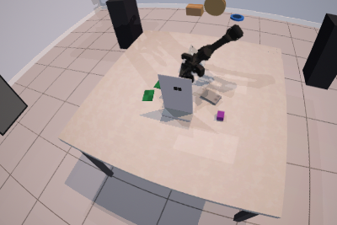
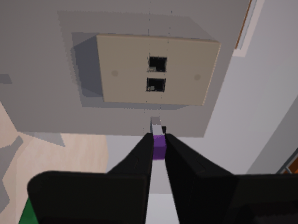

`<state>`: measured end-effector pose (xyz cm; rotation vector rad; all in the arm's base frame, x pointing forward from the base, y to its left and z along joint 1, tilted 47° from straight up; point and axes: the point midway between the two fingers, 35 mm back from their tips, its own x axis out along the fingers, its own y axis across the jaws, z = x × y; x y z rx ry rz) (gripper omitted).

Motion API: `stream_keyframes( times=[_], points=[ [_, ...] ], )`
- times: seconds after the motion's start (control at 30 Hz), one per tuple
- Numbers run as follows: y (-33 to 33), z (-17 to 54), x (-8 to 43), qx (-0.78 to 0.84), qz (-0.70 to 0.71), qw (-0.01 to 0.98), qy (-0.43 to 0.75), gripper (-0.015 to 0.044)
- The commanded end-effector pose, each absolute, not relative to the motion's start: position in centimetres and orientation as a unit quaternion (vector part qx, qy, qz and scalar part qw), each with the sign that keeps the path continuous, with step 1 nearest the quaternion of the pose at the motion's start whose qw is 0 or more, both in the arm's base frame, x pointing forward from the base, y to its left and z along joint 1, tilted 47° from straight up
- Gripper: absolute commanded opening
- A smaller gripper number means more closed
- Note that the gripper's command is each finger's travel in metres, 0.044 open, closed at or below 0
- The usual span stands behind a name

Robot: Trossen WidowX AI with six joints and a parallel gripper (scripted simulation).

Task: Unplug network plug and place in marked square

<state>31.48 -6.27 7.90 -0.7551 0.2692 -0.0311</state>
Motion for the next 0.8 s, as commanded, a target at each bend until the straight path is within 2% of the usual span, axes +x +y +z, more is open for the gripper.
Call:
stream_keyframes(
  times=[0.0, 0.77],
  points=[
    [-6.7, 8.4, 31.6, -0.370, -0.015, 0.920, 0.128, 0.0000],
    [-9.7, 11.6, 30.3, -0.372, -0.014, 0.919, 0.128, 0.0000]
  ],
)
